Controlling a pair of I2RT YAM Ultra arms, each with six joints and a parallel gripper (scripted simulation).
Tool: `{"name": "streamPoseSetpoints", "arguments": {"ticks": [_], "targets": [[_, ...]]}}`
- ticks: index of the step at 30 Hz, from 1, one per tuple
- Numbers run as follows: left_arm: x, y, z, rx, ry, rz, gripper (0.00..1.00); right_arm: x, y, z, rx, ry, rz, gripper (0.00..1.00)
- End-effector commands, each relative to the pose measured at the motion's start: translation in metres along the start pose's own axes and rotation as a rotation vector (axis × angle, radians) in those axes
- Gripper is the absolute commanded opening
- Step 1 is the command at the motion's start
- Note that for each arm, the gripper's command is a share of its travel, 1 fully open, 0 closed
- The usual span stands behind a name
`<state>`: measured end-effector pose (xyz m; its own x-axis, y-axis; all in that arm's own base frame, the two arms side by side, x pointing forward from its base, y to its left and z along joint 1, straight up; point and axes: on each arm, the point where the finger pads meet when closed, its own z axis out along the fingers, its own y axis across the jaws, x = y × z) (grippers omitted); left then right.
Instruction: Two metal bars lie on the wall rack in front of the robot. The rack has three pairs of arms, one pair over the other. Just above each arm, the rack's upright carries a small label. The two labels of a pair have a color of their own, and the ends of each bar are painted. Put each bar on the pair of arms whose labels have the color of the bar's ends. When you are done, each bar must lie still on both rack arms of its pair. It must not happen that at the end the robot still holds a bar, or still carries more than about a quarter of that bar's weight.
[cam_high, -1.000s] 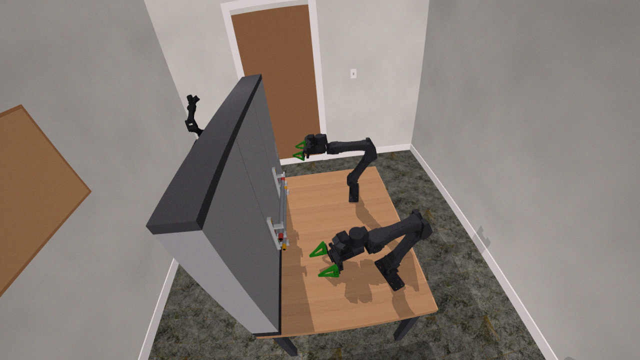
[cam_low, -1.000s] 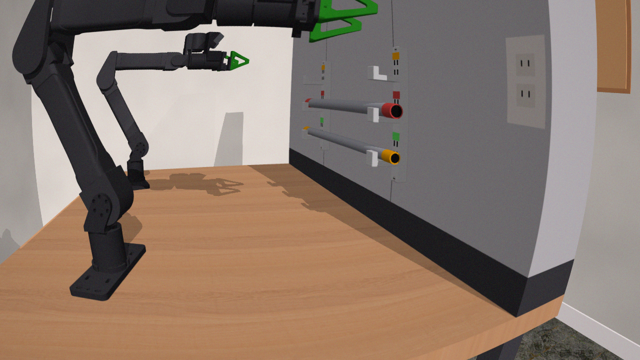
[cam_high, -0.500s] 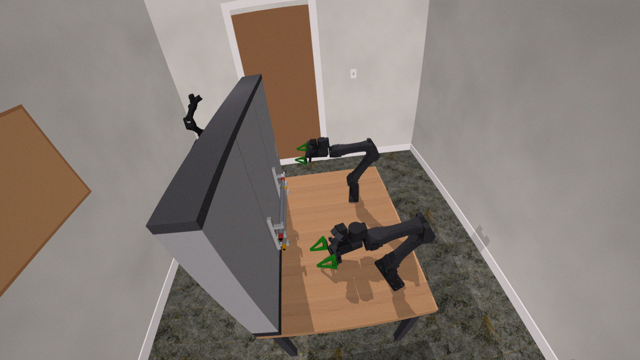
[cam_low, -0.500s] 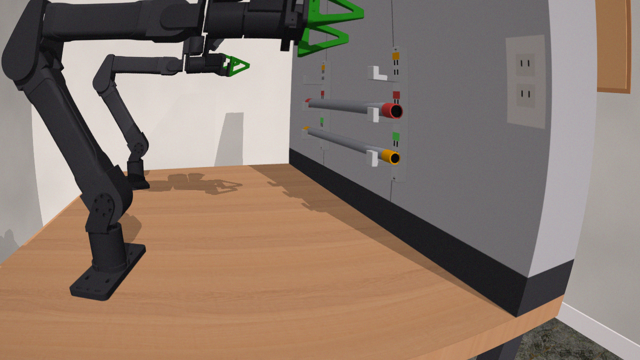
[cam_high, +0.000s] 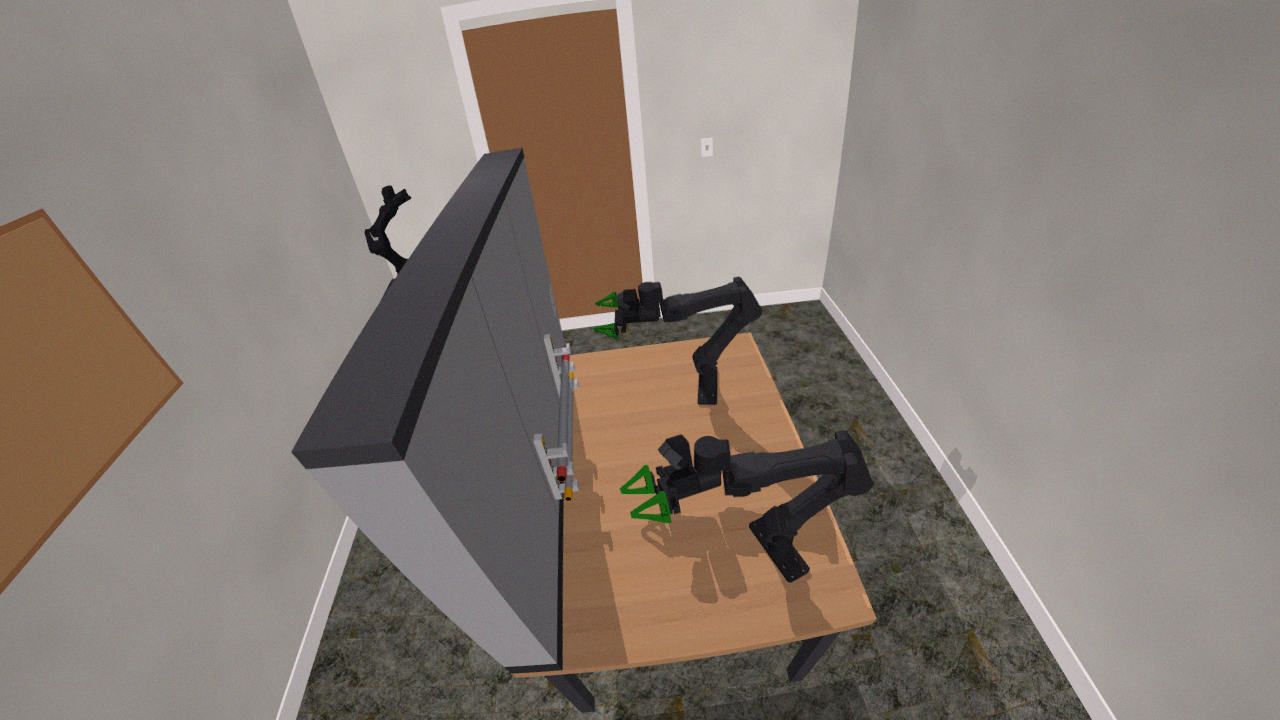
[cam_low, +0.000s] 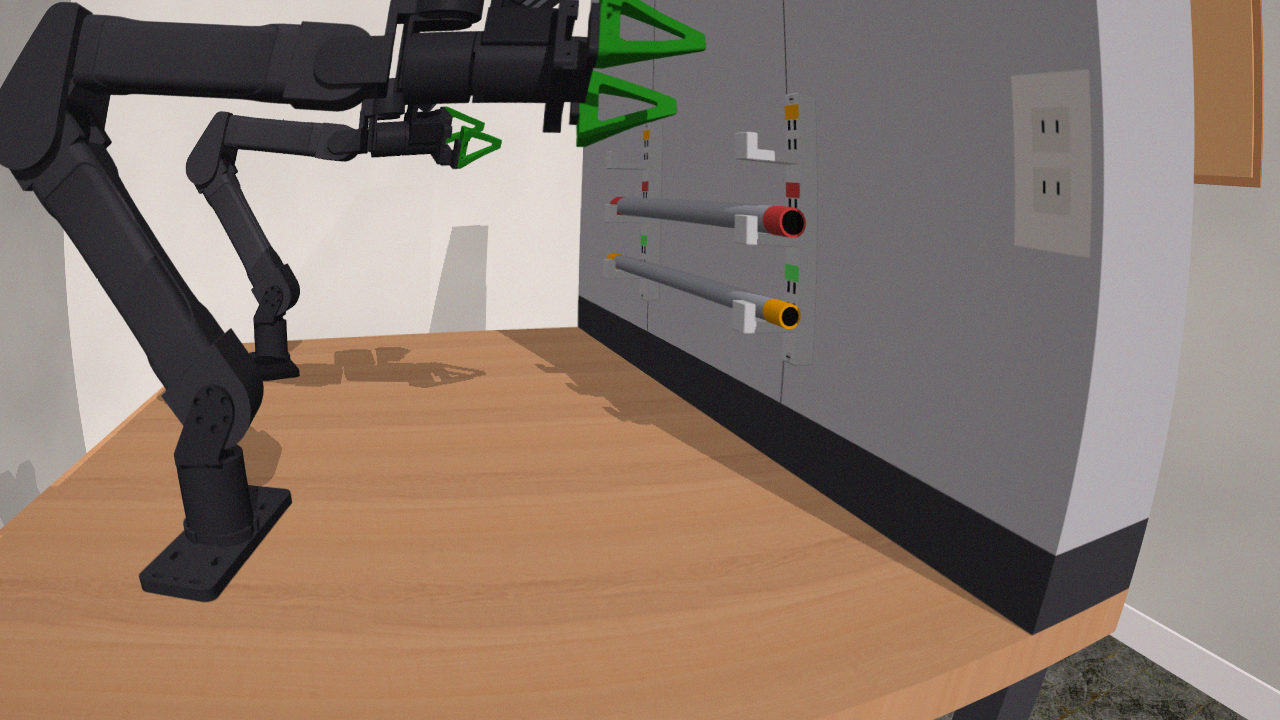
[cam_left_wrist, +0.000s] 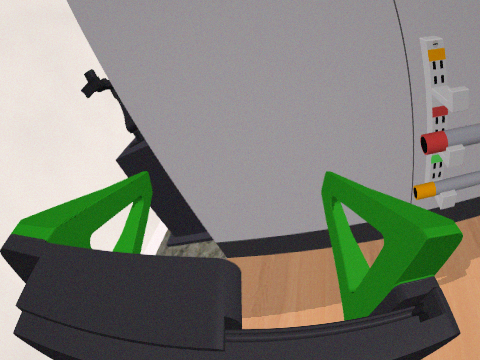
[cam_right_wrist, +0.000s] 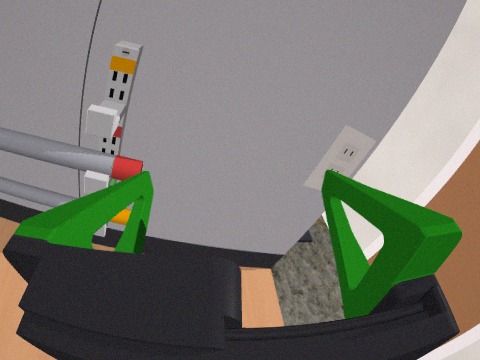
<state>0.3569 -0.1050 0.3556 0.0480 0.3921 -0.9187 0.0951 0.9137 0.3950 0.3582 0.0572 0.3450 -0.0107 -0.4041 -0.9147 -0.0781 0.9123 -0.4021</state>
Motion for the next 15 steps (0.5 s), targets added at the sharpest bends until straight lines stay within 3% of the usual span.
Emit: {"name": "streamPoseSetpoints", "arguments": {"ticks": [1,15], "targets": [[-0.006,-0.002,-0.008,-0.034,-0.028,0.063,1.0,-0.015,-0.003,-0.01,0.035,-0.063,-0.056,1.0],[-0.008,-0.041,-0.015,-0.01,-0.052,0.226,1.0,-0.01,0.021,-0.018,0.022,-0.079,-0.219,1.0]]}}
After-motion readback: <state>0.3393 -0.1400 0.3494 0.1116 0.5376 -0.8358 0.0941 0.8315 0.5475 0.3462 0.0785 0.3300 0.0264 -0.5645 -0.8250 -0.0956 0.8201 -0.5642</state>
